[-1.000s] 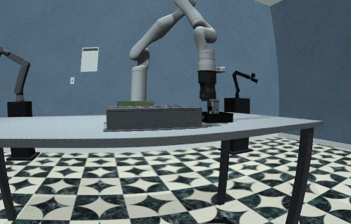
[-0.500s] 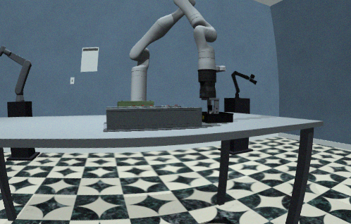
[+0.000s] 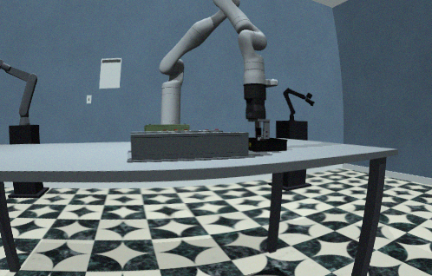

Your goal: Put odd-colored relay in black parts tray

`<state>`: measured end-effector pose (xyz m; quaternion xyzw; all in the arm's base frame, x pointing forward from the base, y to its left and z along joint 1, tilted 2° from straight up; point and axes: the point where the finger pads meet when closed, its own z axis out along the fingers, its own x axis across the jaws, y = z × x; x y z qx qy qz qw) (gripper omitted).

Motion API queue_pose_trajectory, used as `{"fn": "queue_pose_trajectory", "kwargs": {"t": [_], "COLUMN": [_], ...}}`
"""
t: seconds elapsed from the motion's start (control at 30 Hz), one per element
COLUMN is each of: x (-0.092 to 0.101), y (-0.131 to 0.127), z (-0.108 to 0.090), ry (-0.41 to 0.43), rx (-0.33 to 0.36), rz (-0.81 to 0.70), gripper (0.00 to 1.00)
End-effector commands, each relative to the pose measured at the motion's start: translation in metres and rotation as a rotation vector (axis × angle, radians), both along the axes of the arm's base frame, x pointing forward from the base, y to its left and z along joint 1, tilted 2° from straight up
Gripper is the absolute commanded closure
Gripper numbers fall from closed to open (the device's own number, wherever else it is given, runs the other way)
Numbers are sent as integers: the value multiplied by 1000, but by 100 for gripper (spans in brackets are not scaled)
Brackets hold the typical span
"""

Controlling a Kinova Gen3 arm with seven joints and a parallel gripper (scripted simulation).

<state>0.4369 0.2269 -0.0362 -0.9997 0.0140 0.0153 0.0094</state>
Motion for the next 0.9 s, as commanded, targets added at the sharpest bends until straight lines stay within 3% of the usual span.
{"fn": "queue_pose_trajectory", "kwargs": {"t": [0.0, 0.87], "x": [1, 1], "y": [0, 0], "z": [2, 12], "ry": [-2, -2], "rx": [1, 1], "rz": [0, 0], "gripper": [2, 2]}}
